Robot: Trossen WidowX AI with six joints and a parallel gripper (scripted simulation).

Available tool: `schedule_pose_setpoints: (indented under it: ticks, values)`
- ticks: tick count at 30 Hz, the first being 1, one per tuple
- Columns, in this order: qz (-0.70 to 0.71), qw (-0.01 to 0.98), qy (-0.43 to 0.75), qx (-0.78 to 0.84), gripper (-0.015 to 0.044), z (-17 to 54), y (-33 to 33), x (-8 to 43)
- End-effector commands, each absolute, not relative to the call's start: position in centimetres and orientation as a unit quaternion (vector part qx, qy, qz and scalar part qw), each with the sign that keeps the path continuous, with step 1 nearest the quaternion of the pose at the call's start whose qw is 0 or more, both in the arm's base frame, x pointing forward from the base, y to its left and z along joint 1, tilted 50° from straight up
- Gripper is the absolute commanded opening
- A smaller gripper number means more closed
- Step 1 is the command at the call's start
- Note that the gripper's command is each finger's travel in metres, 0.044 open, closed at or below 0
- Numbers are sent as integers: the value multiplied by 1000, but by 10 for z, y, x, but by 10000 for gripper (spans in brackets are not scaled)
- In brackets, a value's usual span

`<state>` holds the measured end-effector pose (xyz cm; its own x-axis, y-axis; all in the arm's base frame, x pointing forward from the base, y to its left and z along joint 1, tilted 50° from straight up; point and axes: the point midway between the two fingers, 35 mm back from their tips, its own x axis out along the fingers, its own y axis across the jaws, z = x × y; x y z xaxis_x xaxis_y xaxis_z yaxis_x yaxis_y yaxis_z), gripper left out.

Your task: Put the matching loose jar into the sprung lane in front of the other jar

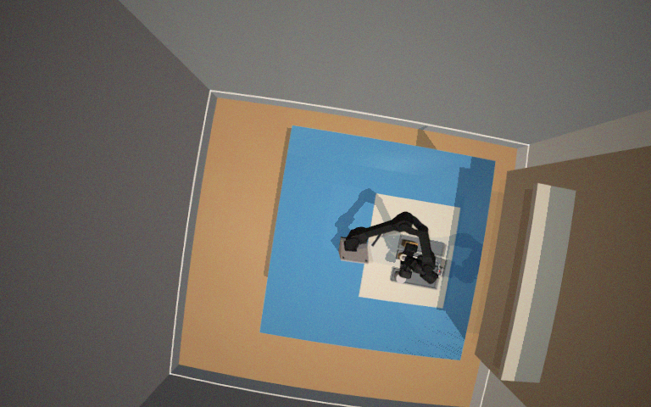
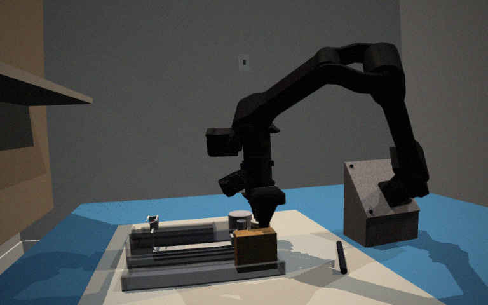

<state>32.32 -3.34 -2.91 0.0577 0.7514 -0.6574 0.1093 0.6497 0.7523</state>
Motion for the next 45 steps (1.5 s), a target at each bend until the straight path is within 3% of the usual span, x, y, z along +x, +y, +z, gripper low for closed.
schedule_pose_setpoints:
  ticks: [1, 45]
  values:
    - [252, 652, 630, 338, 0, -26, -35, 331]
    - [252, 652, 630, 337, 0, -25, -36, 341]
